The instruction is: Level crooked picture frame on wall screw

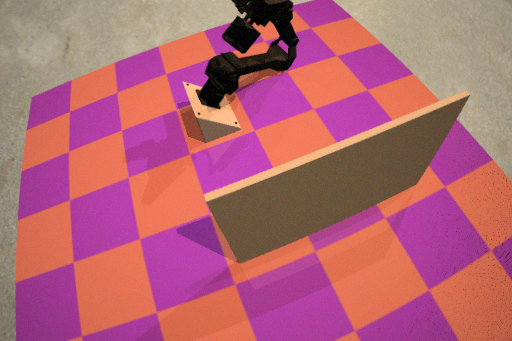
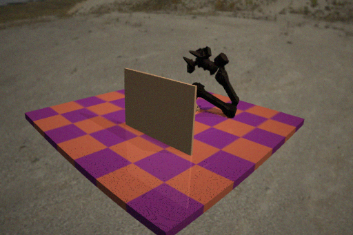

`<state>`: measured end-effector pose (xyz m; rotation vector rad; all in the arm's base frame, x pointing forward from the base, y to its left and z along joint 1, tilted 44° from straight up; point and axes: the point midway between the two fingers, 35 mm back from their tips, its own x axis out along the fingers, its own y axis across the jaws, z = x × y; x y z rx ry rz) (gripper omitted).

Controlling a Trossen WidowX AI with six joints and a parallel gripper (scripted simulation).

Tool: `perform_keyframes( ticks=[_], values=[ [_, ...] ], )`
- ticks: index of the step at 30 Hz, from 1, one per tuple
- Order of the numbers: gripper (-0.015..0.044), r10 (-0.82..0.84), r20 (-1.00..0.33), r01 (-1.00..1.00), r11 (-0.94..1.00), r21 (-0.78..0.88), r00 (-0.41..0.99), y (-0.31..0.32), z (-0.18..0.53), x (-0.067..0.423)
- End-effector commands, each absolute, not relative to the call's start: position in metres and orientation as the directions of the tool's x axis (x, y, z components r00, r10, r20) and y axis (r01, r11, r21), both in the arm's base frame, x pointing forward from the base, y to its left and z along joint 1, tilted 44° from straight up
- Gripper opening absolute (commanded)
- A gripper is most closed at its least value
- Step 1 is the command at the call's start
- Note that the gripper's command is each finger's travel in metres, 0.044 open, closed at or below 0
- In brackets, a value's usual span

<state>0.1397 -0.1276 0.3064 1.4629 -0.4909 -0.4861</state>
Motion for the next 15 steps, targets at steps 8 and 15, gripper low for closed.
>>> perform_keyframes(
  ticks=[8,15],
  values=[
    [0.0260,-0.055,-0.009,-0.041,-0.842,0.538,0.998,-0.046,0.234,0.191],
    [0.0260,-0.036,-0.010,-0.026,-0.862,0.506,0.999,-0.043,0.232,0.192]
  ],
)
